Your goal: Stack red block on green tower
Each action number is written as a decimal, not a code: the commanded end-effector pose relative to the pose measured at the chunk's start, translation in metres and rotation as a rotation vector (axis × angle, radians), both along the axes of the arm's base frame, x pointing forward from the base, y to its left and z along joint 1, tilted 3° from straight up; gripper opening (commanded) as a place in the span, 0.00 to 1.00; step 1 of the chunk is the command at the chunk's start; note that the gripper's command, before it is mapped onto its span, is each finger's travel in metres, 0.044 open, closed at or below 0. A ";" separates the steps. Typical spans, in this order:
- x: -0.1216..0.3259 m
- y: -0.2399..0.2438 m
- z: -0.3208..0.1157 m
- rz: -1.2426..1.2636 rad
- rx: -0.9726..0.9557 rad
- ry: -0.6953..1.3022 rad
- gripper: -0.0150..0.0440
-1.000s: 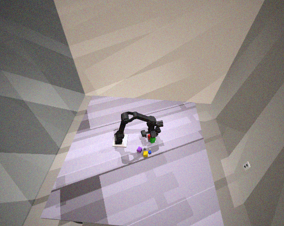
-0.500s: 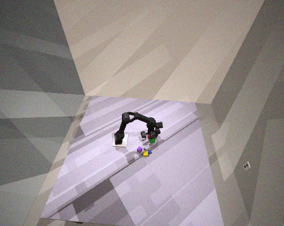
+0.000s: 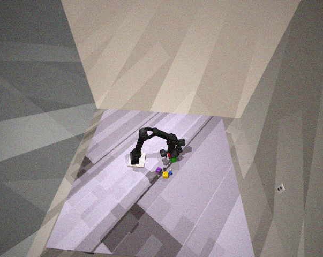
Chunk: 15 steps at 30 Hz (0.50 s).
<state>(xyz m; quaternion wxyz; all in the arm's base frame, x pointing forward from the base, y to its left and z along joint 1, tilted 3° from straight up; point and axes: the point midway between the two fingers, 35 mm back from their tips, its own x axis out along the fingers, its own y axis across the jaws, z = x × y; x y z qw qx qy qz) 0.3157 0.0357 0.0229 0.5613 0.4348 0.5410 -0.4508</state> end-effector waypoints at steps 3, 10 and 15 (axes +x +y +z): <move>0.000 -0.001 0.000 0.000 -0.004 -0.001 0.64; 0.000 -0.001 0.000 0.000 -0.004 -0.001 0.47; 0.000 0.000 0.003 0.000 -0.004 -0.001 0.34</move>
